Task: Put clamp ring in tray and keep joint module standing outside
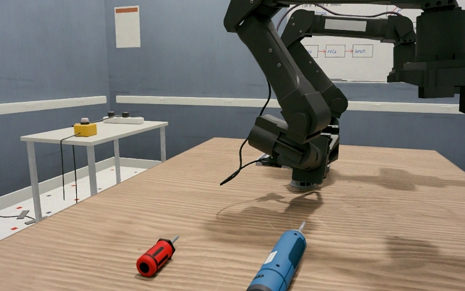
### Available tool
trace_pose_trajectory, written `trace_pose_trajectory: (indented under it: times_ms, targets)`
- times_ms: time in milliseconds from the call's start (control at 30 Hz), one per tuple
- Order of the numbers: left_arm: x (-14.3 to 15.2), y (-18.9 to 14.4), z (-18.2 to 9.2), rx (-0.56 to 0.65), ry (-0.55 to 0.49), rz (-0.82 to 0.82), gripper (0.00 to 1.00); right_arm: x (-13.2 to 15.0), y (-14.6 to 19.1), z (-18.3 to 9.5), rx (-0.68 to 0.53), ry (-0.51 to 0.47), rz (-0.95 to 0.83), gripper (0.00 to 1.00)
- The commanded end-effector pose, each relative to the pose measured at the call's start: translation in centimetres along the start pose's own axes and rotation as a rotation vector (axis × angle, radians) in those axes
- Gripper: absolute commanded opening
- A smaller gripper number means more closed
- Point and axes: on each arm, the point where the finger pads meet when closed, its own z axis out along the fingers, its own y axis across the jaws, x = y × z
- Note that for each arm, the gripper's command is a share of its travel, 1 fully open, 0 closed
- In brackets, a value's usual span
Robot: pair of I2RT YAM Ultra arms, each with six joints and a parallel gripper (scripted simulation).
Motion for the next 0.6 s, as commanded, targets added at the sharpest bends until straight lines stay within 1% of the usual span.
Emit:
trace_pose_trajectory:
  times_ms: [0,67,100,233,267,400,567]
  targets:
    - [1.2,-0.1,0.3,-0.007,0.017,-0.008,0.30,-1.8,0.8,0.4,-0.003,-0.018,-0.064,0.30]
    - [1.2,-0.1,0.4,-0.007,0.016,-0.006,0.30,-1.8,0.7,0.5,-0.004,-0.018,-0.065,0.30]
    - [-0.1,-0.4,0.3,0.004,0.000,0.020,0.30,-1.8,0.7,0.5,-0.004,-0.018,-0.065,0.30]
    - [-0.1,-0.4,0.3,0.004,0.000,0.020,0.30,-1.8,0.7,0.4,-0.004,-0.018,-0.064,0.30]
    - [1.1,-0.1,0.4,-0.007,0.015,-0.005,0.30,-1.6,0.6,0.5,-0.004,-0.016,-0.060,0.30]
    - [0.7,-0.1,0.6,-0.005,0.011,0.001,0.30,-0.2,0.1,0.7,0.001,0.000,-0.022,0.30]
    - [0.3,-0.1,0.9,-0.003,0.007,0.011,0.30,-0.4,0.0,0.9,0.002,-0.001,-0.025,0.30]
